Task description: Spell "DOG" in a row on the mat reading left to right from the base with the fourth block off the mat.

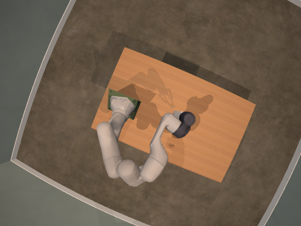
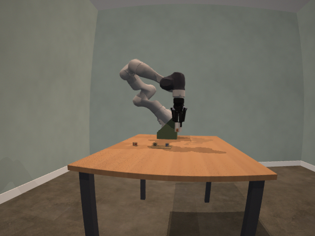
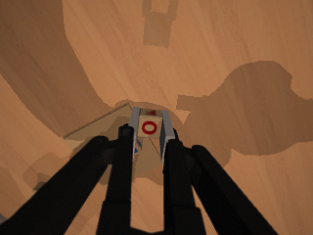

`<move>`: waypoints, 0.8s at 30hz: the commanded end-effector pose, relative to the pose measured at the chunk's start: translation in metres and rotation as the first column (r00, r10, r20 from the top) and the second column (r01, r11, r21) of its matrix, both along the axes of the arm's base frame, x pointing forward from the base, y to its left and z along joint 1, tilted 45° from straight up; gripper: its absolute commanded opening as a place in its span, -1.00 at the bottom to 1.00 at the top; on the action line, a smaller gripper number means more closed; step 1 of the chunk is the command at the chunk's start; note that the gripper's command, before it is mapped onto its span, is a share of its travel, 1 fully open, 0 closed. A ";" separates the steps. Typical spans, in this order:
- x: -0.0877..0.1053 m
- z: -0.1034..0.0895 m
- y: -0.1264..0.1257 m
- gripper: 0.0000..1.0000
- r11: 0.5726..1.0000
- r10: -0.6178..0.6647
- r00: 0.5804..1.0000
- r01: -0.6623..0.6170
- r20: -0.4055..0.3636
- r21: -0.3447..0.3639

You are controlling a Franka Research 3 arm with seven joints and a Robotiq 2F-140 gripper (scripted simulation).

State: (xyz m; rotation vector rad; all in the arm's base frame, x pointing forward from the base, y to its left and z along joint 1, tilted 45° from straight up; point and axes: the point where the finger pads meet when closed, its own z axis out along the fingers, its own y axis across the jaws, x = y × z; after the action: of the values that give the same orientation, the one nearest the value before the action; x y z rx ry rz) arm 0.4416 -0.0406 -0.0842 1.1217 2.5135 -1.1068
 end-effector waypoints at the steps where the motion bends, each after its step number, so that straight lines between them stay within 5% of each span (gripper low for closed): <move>1: -0.001 0.001 -0.001 -0.74 1.000 -0.007 1.000 0.007 -0.001 -0.004; 24: 0.004 0.009 -0.009 -0.74 0.959 -0.268 0.924 0.283 0.272 -0.019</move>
State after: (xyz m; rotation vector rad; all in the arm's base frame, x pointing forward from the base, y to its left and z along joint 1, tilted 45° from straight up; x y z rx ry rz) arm 0.4451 -0.0508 -0.0756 1.4072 2.2659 -1.0485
